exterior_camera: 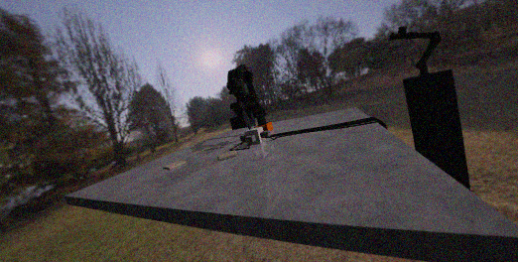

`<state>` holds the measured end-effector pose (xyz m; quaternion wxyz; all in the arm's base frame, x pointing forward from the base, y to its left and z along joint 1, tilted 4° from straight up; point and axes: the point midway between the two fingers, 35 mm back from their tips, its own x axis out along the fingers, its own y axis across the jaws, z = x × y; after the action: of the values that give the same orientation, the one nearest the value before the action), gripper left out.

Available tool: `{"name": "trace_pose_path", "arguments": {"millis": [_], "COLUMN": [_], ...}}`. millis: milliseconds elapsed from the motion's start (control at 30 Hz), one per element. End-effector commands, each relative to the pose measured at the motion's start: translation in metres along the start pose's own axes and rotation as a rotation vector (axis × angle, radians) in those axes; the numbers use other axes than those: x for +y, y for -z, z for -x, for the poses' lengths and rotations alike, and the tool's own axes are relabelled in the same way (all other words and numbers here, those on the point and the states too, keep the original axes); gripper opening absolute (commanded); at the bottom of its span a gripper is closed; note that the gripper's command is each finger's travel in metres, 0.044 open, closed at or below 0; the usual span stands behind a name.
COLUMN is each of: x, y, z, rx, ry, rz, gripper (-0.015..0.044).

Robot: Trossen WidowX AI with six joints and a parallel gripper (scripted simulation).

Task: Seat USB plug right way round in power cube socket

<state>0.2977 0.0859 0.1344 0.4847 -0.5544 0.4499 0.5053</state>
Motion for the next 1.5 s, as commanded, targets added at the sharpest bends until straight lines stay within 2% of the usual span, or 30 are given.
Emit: {"name": "trace_pose_path", "arguments": {"millis": [0, 833, 1367, 1400, 1467], "x": [0.000, 0.000, 0.001, 0.001, 0.001], "y": [0.000, 0.001, 0.000, 0.000, 0.000], "z": [-0.005, -0.026, -0.024, -0.024, -0.024], "rx": [0.005, 0.005, 0.001, 0.001, 0.001], "ry": [-0.002, -0.002, -0.003, -0.003, -0.003], "rz": [-0.005, -0.005, -0.002, -0.002, -0.002], "gripper": [0.0440, 0.0440, 0.0020, 0.0000, 0.0000]}}
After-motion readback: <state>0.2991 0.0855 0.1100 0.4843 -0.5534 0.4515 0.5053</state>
